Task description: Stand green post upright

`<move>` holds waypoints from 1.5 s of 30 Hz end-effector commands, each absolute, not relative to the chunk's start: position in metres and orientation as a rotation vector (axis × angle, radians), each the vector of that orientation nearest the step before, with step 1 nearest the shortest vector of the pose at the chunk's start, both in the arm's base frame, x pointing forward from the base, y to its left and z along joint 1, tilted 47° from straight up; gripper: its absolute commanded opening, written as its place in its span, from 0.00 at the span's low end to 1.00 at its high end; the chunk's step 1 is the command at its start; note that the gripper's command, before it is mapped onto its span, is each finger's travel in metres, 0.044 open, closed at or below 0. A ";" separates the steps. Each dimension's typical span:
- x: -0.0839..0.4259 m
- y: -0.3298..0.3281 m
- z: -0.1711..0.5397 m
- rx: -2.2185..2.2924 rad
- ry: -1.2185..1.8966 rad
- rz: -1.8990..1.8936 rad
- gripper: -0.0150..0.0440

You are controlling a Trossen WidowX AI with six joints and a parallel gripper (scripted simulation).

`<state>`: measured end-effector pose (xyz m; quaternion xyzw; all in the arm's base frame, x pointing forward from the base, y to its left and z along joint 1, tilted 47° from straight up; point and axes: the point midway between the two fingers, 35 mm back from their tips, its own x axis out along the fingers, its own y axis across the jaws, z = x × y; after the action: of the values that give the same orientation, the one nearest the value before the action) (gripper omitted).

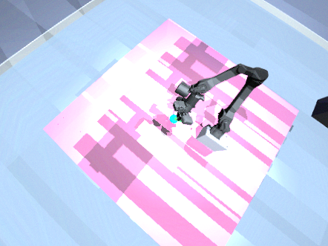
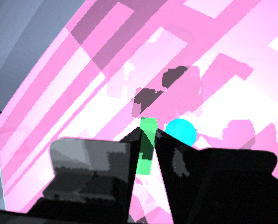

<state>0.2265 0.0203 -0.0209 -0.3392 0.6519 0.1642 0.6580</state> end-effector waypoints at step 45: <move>0.226 0.020 -0.020 -0.687 1.204 0.534 0.29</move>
<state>0.2265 0.0197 -0.0199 -0.3137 0.5552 0.2370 0.7329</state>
